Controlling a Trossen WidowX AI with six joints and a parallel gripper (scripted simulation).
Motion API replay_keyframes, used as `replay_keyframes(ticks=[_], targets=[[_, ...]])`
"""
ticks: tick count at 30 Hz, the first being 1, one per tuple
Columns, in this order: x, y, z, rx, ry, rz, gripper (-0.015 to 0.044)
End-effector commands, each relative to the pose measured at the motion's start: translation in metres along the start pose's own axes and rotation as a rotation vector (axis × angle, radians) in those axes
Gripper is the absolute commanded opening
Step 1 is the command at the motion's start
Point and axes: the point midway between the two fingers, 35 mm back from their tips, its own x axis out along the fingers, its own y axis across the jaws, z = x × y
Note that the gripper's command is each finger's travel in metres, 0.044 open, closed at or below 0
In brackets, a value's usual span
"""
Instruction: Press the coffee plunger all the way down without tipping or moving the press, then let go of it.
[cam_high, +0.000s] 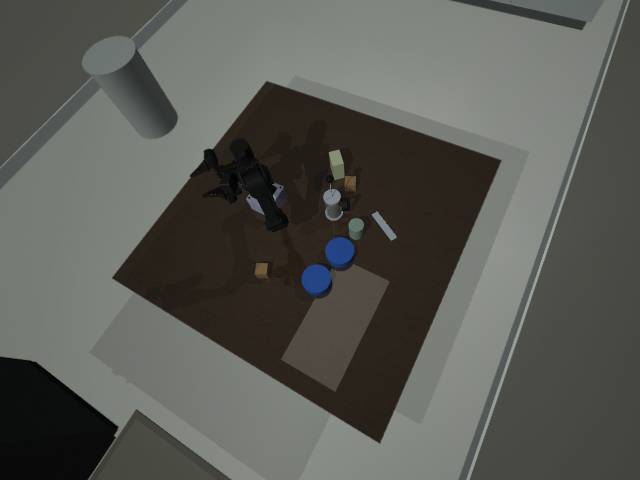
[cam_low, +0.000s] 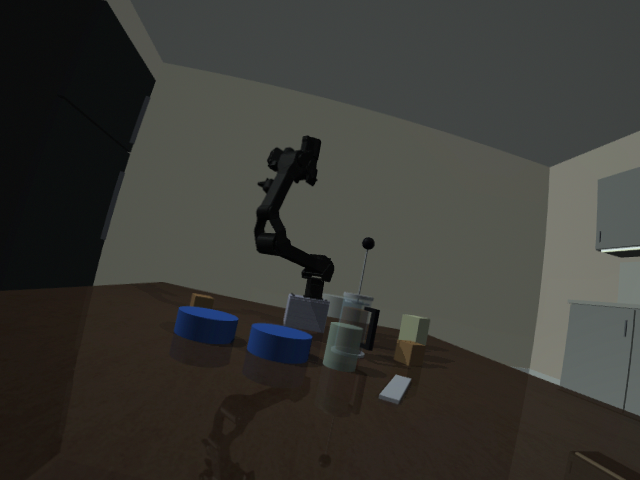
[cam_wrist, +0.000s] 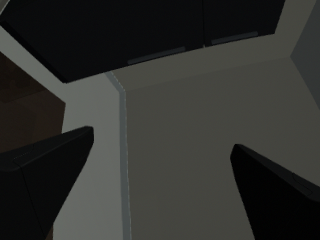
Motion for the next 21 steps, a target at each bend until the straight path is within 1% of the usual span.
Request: replay_keyframes(ticks=[1,2,6,14,17,21], targets=[[0.000,-0.001,-0.001,0.001,0.005,-0.002,0.0426],[0.002,-0.003,-0.005,0.010,0.021,-0.008,0.0440],[0.011,-0.022,-0.039,0.086,0.177,-0.076,0.0440],[0.007,-0.054,-0.104,0.179,0.508,-0.235,0.0440],[-0.003,-0.070,-0.136,0.255,0.659,-0.336,0.0440],[-0.033,-0.084,-0.188,0.386,0.914,-0.523,0.0440]])
